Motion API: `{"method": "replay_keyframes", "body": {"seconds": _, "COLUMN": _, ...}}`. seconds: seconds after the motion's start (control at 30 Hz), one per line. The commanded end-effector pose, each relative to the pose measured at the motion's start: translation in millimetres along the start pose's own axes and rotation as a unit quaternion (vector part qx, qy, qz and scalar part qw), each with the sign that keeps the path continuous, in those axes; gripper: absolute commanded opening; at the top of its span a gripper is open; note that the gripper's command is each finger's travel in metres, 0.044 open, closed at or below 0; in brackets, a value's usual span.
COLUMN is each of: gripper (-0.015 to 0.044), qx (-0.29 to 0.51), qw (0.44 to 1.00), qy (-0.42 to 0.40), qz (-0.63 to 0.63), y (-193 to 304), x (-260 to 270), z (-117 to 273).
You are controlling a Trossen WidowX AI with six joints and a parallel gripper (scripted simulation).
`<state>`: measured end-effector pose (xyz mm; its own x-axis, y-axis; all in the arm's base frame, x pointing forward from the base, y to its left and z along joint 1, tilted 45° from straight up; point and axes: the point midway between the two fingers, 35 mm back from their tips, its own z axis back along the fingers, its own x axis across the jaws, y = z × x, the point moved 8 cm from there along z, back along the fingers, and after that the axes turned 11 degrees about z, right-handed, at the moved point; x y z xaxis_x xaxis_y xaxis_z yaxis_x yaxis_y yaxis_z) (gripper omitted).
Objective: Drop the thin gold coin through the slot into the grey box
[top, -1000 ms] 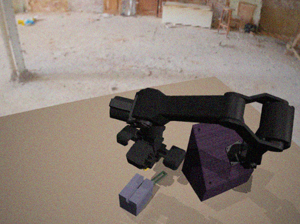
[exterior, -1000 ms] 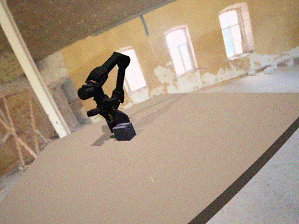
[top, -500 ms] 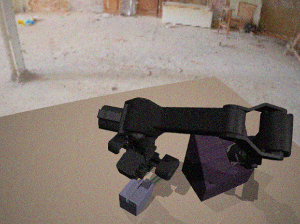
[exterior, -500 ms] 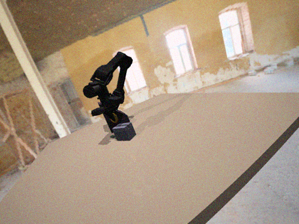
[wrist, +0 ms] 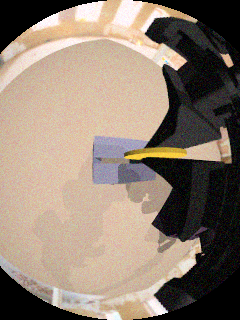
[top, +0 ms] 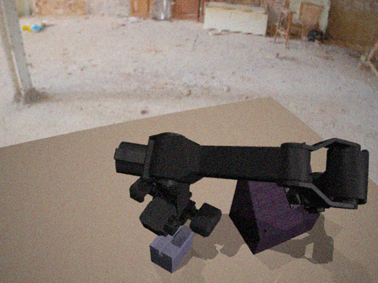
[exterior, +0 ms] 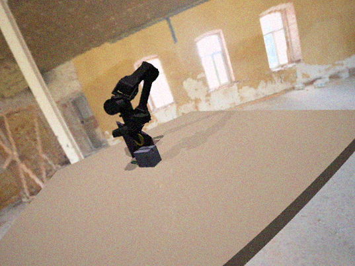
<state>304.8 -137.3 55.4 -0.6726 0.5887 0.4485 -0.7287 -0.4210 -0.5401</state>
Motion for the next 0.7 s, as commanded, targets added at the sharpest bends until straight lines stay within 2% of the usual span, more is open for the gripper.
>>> {"method": "replay_keyframes", "body": {"seconds": 0.0, "gripper": 0.0, "qx": 0.0, "qw": 1.0, "qy": -0.001, "qz": 0.0, "y": 1.2, "x": 0.5, "z": -0.4}}
{"method": "replay_keyframes", "body": {"seconds": 0.67, "gripper": 0.0, "qx": 0.0, "qw": 1.0, "qy": -0.001, "qz": -0.003, "y": -7.9, "x": -0.1, "z": 1.3}}
